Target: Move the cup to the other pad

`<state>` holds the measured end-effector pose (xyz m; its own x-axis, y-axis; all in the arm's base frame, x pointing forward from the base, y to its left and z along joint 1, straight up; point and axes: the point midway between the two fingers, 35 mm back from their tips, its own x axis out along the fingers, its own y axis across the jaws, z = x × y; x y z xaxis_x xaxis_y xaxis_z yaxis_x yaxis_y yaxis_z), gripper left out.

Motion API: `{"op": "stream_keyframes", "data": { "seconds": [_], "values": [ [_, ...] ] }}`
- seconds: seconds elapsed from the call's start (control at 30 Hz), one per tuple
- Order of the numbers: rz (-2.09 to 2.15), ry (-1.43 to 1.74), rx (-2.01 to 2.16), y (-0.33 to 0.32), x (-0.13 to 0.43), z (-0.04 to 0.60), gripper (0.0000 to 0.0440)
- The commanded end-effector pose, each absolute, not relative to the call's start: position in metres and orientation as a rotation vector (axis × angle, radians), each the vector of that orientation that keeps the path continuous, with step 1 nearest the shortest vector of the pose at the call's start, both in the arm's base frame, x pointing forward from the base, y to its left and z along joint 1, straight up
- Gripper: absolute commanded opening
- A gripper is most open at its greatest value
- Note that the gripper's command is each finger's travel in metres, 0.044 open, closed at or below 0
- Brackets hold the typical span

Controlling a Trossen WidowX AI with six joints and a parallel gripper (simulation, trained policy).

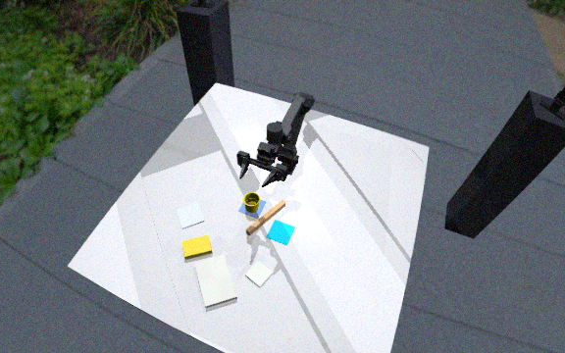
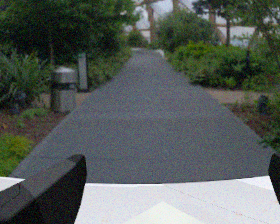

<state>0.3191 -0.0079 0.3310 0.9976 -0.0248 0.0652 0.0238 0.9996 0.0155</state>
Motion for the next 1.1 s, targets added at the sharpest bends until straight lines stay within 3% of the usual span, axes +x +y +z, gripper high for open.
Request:
{"op": "stream_keyframes", "data": {
  "seconds": [0.0,0.33,0.4,0.6,0.87,1.07],
  "values": [
    [-0.024,-0.059,0.02,-0.007,0.319,0.33,0.0374],
    [-0.003,0.045,0.091,0.004,0.318,0.314,0.0111],
    [0.004,0.075,0.107,0.008,0.318,0.31,0.008],
    [0.038,0.163,0.167,0.022,0.319,0.302,0.0075],
    [0.071,0.283,0.246,0.039,0.318,0.292,0.0114],
    [0.078,0.378,0.296,0.05,0.317,0.286,0.0112]
  ]
}}
